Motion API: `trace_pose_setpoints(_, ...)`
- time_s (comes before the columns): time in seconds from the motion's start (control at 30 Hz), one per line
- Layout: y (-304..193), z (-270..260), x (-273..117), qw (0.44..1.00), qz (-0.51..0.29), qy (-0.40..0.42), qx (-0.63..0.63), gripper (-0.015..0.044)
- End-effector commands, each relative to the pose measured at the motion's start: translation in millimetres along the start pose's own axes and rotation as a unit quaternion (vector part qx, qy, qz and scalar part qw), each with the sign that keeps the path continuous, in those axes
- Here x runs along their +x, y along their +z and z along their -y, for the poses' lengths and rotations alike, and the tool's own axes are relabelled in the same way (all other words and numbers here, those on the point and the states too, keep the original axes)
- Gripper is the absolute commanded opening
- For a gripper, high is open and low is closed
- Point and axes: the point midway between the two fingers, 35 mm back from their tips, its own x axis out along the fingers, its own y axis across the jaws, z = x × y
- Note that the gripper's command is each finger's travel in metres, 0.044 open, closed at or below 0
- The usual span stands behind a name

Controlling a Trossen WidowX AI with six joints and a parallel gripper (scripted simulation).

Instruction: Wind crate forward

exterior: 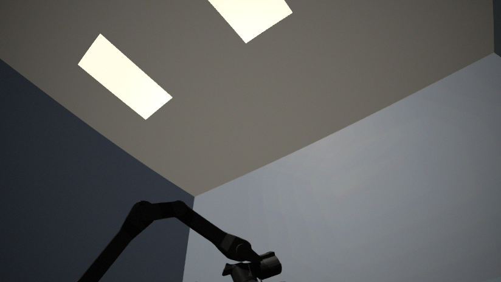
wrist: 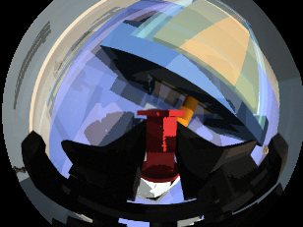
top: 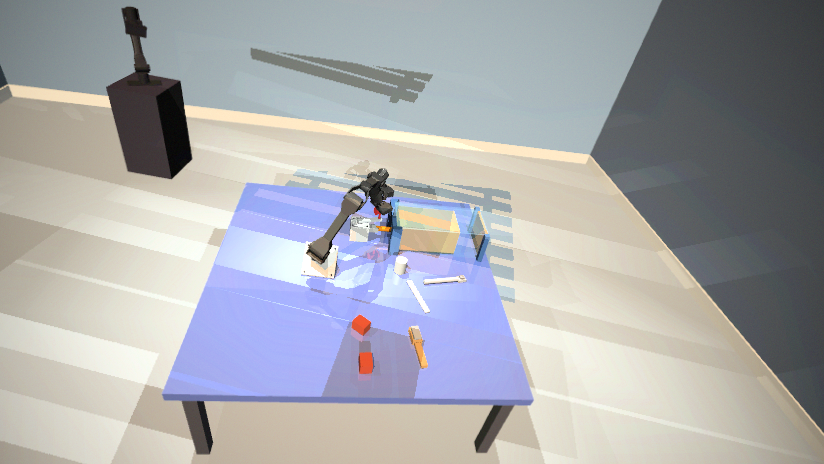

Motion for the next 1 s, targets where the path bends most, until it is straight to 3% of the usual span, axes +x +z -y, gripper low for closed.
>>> trace_pose_setpoints(0.0, -1, -22, -2, 1.0, 0.002, 0.019, -0.002, 0.0)
trace_pose_setpoints(0.97, -8, -54, -7, 1.0, 0.002, 0.02, -0.002, 0.0)
